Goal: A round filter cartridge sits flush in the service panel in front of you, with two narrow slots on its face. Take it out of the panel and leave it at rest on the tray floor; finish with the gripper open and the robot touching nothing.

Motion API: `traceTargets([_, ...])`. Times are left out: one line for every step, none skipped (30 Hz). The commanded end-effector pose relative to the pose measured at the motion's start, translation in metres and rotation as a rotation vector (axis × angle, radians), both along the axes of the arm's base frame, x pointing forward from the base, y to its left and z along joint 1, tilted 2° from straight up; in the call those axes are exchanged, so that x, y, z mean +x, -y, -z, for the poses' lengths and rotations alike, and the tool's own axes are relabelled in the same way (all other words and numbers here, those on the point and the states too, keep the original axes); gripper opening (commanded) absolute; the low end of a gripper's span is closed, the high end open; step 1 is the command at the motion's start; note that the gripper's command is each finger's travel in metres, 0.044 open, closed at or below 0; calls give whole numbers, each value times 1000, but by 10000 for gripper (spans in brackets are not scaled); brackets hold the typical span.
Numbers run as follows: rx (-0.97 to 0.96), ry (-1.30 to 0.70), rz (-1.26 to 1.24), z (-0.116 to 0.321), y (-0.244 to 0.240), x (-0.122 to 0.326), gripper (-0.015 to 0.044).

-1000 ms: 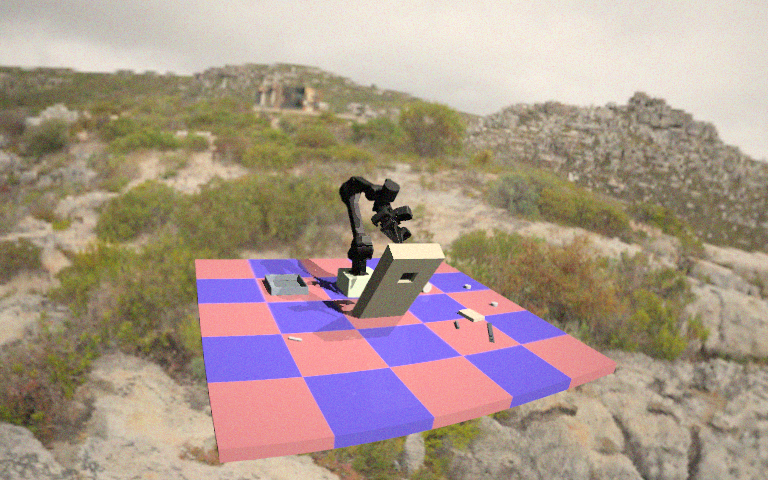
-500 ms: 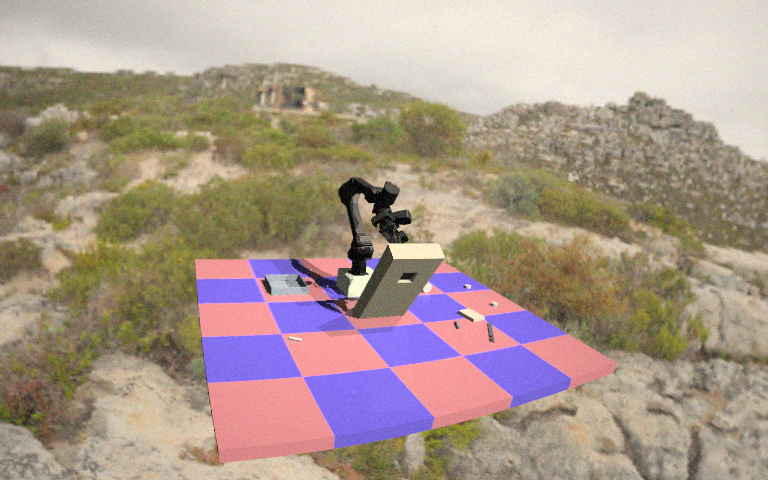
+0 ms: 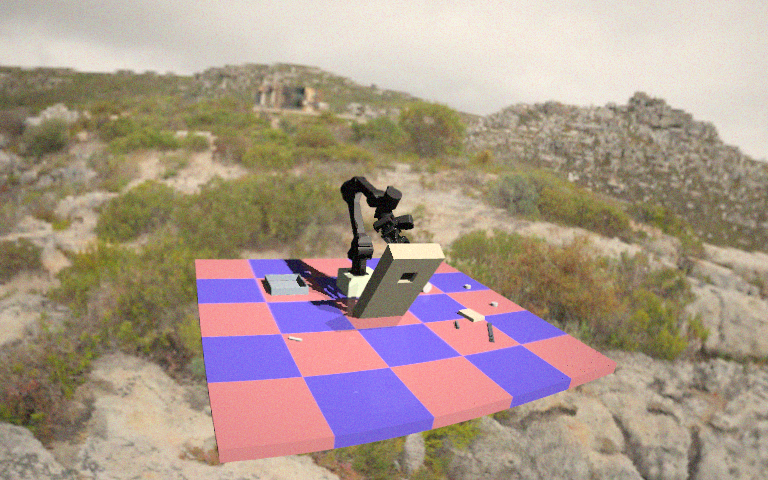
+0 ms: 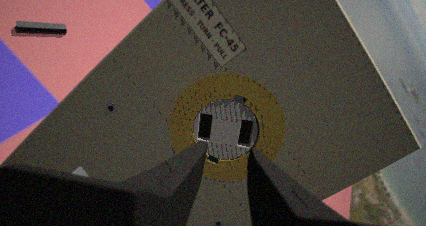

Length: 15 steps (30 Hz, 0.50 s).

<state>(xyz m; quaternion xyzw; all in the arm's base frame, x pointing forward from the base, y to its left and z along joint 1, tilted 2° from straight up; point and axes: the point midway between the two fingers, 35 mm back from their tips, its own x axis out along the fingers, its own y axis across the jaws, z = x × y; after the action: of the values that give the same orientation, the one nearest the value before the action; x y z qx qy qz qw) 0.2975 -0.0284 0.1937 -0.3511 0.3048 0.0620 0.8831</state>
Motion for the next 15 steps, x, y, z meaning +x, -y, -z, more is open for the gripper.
traceTargets([-4, -3, -1, 5, 1, 5, 112])
traceTargets([-4, -3, -1, 6, 1, 6, 112])
traceTargets([-4, -2, -1, 7, 1, 8, 112])
traceTargets([-4, -2, -1, 8, 1, 9, 112])
traceTargets([-4, -2, -1, 9, 2, 10, 112])
traceTargets([-4, -2, -1, 10, 2, 11, 112])
traceTargets([-4, -2, -1, 11, 2, 12, 112])
traceTargets([-4, -2, -1, 12, 2, 14, 112])
traceTargets([-4, -2, -1, 13, 2, 15, 112])
traceTargets([-4, -2, -1, 14, 3, 16, 112])
traceTargets([-4, -2, -1, 15, 3, 17, 112])
traceTargets([-4, -2, -1, 16, 3, 18, 112])
traceTargets([-4, -2, -1, 17, 3, 20, 112])
traceTargets([-4, -2, -1, 18, 3, 21, 112])
traceTargets([-4, -2, -1, 18, 3, 21, 112])
